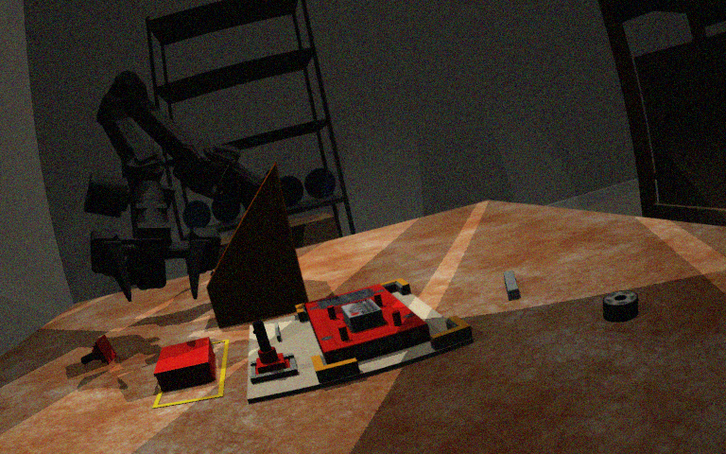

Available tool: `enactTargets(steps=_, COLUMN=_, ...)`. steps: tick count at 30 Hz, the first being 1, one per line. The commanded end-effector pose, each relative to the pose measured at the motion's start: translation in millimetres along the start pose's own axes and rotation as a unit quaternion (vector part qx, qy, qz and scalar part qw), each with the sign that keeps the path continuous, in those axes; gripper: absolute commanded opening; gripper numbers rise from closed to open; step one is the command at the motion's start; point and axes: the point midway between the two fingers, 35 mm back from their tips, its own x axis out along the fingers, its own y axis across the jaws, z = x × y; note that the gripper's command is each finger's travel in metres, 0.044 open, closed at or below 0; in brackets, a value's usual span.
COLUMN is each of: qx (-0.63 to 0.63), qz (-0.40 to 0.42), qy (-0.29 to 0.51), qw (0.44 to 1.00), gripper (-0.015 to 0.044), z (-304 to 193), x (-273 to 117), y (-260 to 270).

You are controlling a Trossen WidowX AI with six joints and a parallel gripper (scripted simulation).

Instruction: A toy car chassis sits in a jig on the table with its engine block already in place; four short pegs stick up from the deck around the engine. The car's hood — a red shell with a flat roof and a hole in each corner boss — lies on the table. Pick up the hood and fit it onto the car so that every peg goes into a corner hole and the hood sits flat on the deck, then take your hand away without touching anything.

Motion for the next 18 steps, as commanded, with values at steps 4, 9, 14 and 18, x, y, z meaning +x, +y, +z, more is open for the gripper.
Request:
enactTargets(steps=4, qx=-0.379, qz=-0.154, qy=-0.070, qw=0.910, gripper=0.0440, z=0, x=27, y=-8)
enactTargets(steps=9, qx=-0.636, qz=-0.275, qy=-0.061, qw=0.719, gripper=0.0440, z=-4, x=34, y=-10)
enactTargets(steps=14, qx=-0.821, qz=-0.375, qy=-0.007, qw=0.431, gripper=0.0440, z=-13, x=34, y=-4)
enactTargets(steps=18, qx=-0.875, qz=-0.416, qy=0.033, qw=0.245, gripper=0.0440, z=-22, x=32, y=4)
